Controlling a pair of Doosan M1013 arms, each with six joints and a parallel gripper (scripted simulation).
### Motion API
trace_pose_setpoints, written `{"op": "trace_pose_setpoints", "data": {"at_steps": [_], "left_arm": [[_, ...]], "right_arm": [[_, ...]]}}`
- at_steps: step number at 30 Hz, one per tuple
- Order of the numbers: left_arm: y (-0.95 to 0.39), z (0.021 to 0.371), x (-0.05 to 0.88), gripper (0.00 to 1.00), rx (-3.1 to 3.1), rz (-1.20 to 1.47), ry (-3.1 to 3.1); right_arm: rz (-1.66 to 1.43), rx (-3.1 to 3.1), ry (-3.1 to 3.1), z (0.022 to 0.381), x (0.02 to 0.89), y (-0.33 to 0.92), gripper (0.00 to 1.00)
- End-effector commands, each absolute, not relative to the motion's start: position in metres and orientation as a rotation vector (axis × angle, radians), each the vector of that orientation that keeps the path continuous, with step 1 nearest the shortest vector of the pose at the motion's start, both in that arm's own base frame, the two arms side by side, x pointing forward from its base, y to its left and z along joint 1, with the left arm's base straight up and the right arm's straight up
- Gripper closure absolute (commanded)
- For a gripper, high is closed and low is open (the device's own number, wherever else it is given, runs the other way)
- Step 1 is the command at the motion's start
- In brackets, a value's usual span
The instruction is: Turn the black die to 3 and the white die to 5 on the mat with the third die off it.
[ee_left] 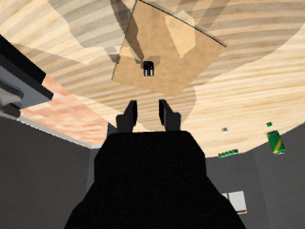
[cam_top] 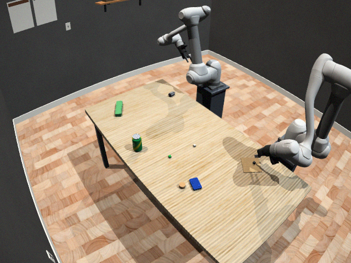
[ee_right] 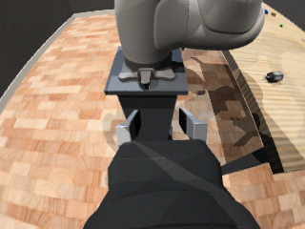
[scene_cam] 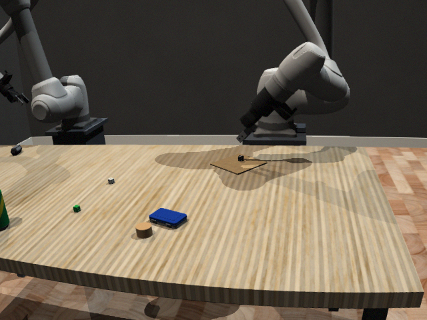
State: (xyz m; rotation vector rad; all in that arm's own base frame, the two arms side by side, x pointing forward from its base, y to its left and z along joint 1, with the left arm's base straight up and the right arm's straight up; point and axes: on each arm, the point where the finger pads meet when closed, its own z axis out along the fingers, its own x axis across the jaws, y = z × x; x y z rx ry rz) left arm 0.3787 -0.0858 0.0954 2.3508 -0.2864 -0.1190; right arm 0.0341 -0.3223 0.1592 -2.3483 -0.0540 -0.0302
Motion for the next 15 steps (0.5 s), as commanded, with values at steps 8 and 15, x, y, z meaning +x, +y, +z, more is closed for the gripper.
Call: {"op": "trace_pose_setpoints", "data": {"at_steps": [8, 15], "left_arm": [[-0.0854, 0.0960, 0.3810, 0.36, 2.342, -0.118, -0.284], [-0.0854, 0.0941, 0.3810, 0.36, 2.342, -0.118, -0.284]], "right_arm": [[-0.028, -2.356, -0.057, 0.1588, 0.0317, -0.3233, 0.00], [-0.028, -2.356, -0.057, 0.1588, 0.0317, -0.3233, 0.00]]}}
